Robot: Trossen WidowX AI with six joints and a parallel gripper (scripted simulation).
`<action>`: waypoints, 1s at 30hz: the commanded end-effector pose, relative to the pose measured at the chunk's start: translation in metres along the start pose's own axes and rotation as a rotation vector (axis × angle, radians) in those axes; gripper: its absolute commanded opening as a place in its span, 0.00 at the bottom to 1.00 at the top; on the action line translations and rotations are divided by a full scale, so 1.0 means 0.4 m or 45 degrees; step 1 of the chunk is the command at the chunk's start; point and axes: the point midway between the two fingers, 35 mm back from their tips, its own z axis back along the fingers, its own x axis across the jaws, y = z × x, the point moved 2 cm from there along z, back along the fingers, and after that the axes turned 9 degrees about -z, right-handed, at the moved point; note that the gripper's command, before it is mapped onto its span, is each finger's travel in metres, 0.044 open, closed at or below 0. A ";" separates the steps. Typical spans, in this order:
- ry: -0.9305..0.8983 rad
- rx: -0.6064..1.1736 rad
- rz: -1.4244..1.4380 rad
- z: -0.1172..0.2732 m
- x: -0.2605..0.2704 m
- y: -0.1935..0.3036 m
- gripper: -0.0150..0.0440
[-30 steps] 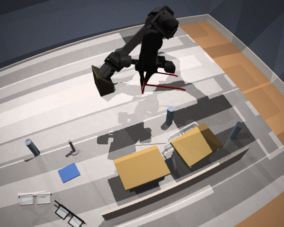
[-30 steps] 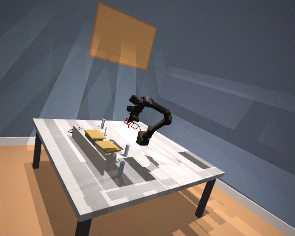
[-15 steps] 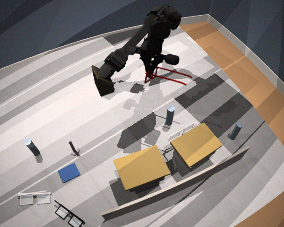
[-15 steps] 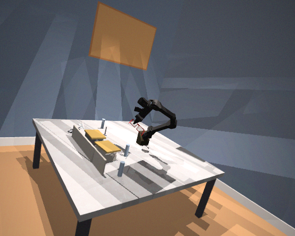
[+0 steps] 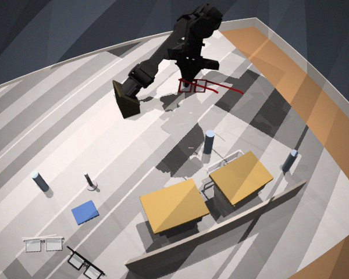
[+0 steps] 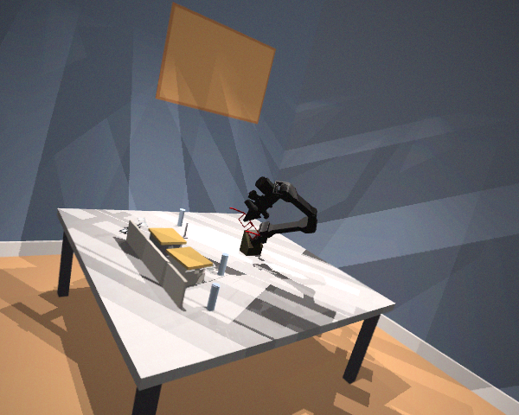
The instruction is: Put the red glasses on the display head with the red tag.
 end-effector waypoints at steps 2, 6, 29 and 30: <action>-0.031 -0.020 -0.196 0.010 -0.032 0.022 0.25; -0.062 -0.030 -0.350 0.017 -0.056 0.039 0.25; -0.246 -0.004 -1.173 0.029 -0.186 0.109 0.25; -0.247 -0.004 -1.177 0.029 -0.186 0.109 0.25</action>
